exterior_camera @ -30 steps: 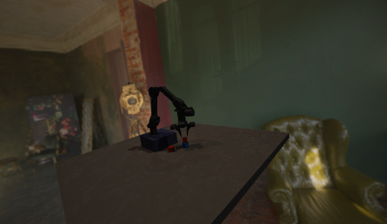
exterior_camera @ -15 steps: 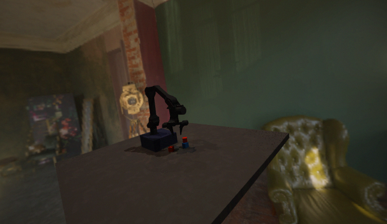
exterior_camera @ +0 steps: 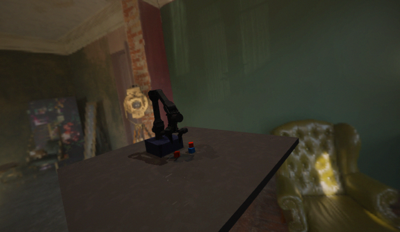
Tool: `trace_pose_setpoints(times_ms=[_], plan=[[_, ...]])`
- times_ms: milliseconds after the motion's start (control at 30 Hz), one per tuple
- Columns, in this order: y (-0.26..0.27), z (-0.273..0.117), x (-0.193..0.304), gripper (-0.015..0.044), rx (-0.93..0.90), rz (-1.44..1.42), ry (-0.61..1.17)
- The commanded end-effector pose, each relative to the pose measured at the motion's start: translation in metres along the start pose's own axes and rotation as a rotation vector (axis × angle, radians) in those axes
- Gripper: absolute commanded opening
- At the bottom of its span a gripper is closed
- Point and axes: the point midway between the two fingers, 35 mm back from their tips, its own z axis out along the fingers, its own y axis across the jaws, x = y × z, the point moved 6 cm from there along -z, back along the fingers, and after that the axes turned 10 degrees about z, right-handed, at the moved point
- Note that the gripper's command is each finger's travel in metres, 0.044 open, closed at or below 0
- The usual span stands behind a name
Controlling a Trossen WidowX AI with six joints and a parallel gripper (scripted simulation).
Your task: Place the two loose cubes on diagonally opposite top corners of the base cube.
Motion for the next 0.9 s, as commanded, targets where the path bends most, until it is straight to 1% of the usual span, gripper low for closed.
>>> trace_pose_setpoints(times_ms=[0, 433, 867], plan=[[-0.007, 0.031, 0.003, 0.0265, 0.028, -0.002, 0.016], [-0.008, 0.049, 0.004, 0.0265, 0.031, -0.004, 0.016], [-0.002, 0.069, 0.005, 0.0265, 0.095, -0.062, 0.010]])
